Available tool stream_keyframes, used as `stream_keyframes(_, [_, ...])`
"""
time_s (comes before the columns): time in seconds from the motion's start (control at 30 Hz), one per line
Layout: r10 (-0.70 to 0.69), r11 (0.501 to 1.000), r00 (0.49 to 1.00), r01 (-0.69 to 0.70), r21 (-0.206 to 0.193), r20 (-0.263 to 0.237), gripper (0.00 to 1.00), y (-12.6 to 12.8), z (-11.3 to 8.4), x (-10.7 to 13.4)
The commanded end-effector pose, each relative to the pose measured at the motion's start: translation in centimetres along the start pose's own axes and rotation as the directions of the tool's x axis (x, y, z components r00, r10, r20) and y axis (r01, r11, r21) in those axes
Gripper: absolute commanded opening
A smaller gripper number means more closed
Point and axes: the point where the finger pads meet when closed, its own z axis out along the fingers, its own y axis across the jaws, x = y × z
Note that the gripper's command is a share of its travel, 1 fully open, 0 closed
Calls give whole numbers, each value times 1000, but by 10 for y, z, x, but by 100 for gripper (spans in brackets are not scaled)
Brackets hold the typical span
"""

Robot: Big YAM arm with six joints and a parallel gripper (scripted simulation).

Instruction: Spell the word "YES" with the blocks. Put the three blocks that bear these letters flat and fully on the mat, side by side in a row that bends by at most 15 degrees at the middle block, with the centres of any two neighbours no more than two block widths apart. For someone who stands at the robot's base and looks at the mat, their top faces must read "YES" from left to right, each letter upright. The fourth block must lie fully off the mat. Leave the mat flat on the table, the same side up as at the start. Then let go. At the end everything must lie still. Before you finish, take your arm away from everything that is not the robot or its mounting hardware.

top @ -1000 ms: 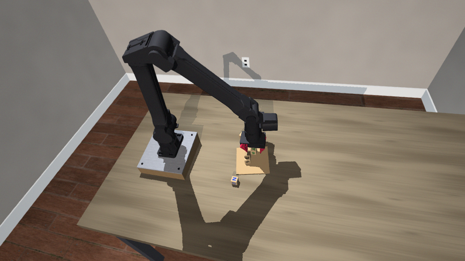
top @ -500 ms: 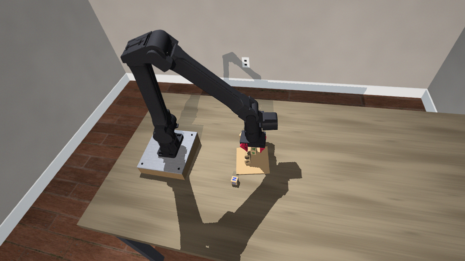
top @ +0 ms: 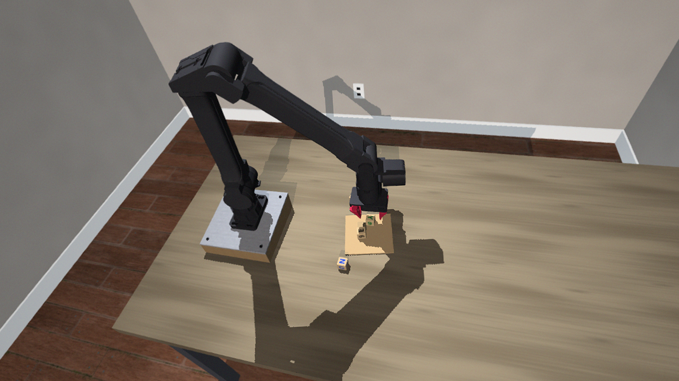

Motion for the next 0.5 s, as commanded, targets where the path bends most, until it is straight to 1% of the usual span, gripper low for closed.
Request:
stream_keyframes(0.0, [9,998,1000,-9,56,9,61,-26,-25,-5])
stream_keyframes(0.07, [9,998,1000,-9,56,9,61,-26,-25,-5])
stream_keyframes(0.1, [7,1000,1000,-7,24,4,61,-21,-15,-5])
stream_keyframes(0.13, [7,1000,1000,-7,24,4,61,-21,-17,-5])
stream_keyframes(0.2, [7,998,1000,-7,59,9,61,-26,-33,-6])
stream_keyframes(0.3, [9,998,1000,-10,59,10,61,-26,-37,-5])
stream_keyframes(0.4, [7,999,1000,-8,38,6,61,-23,-33,-5])
stream_keyframes(0.47, [7,998,1000,-7,57,9,61,-25,-42,-6])
